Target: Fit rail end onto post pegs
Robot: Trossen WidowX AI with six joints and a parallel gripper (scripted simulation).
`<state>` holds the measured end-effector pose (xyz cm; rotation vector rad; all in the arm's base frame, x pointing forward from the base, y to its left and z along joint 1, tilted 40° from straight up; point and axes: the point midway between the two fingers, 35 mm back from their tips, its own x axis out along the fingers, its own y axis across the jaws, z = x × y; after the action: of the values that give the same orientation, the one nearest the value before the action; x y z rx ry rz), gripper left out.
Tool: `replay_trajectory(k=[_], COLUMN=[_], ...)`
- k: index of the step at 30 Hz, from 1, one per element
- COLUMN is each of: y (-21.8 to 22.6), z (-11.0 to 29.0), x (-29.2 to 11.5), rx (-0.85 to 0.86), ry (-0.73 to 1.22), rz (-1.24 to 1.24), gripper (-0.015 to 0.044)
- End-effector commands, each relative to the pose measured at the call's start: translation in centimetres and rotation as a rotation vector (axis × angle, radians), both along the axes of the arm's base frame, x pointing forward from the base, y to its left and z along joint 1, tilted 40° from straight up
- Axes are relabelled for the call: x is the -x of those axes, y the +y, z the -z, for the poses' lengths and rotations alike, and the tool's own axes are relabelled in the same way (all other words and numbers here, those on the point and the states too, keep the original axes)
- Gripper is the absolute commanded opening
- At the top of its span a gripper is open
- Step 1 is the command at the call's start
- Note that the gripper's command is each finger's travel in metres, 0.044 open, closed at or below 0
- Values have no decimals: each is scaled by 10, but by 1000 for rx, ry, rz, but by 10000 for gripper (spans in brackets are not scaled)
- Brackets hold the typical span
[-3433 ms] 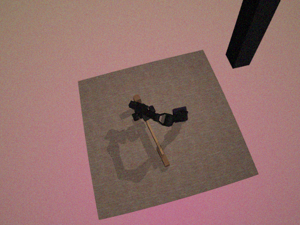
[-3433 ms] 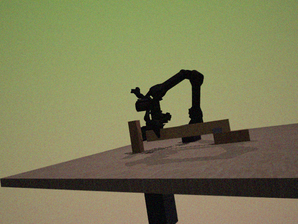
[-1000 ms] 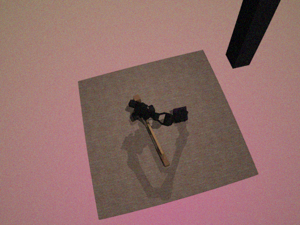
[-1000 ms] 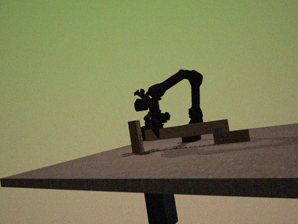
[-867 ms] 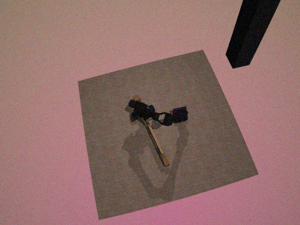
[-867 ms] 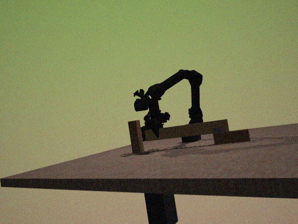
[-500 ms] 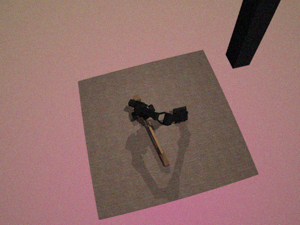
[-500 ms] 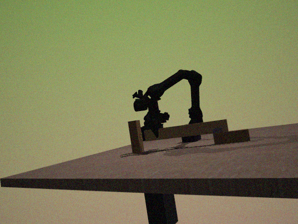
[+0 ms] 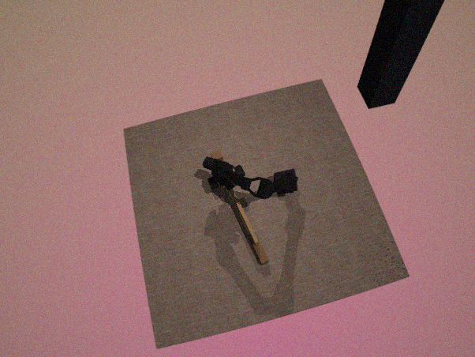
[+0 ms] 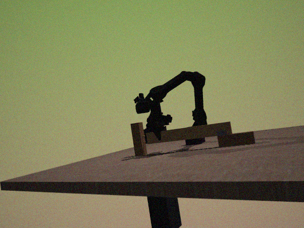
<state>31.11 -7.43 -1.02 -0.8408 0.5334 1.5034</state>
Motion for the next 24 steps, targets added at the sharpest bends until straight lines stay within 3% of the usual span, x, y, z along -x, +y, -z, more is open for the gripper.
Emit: replay_trajectory(k=[1,24], y=[-4,-9], z=[0,5], x=[0,-2], rx=[4,5], ry=[-4,-4], rz=[2,2], gripper=[0,0])
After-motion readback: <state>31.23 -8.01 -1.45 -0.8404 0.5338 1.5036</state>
